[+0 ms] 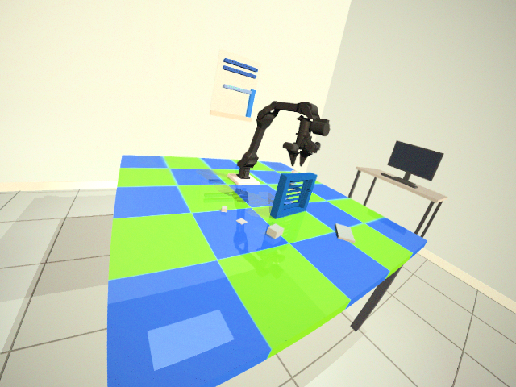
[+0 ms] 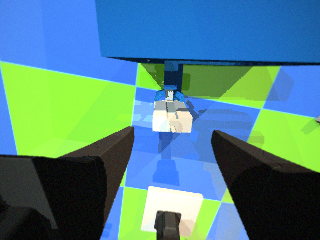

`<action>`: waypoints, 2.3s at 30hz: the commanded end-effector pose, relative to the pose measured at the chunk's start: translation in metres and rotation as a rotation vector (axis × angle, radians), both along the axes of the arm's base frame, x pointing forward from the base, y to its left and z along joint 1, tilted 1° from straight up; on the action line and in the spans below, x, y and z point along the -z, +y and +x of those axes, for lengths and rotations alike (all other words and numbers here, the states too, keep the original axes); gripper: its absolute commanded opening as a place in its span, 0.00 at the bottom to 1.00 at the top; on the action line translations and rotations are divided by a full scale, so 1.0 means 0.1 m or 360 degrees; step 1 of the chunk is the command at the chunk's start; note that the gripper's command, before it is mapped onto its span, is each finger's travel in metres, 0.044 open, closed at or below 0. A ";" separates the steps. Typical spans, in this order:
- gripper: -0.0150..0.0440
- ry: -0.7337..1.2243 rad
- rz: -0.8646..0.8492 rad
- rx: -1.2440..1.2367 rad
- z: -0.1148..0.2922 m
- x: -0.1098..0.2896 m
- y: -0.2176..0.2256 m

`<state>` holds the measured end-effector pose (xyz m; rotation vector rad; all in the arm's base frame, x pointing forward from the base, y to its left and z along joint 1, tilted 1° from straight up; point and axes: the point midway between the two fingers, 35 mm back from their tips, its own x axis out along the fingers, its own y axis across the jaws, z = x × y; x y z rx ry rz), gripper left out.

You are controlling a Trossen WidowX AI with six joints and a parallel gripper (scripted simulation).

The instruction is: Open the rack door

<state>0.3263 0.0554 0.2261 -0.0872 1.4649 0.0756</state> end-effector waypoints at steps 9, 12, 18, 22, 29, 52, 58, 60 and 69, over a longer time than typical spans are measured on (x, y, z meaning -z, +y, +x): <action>0.73 0.0028 -0.0005 0.0002 0.03 0.19 0.00; 0.73 0.0034 -0.0005 0.0001 0.03 0.24 0.00; 0.73 0.0045 -0.0003 -0.0001 0.04 0.34 0.00; 0.73 0.0052 -0.0003 -0.0002 0.04 0.40 0.00; 0.73 0.0065 -0.0001 -0.0005 0.05 0.52 -0.01; 0.35 0.0080 0.0000 -0.0007 0.04 0.66 -0.01; 0.28 0.0080 0.0000 -0.0007 0.04 0.66 -0.01; 0.27 0.0080 0.0000 -0.0007 0.04 0.66 -0.01; 0.27 0.0080 -0.0034 -0.0436 0.04 0.66 -0.01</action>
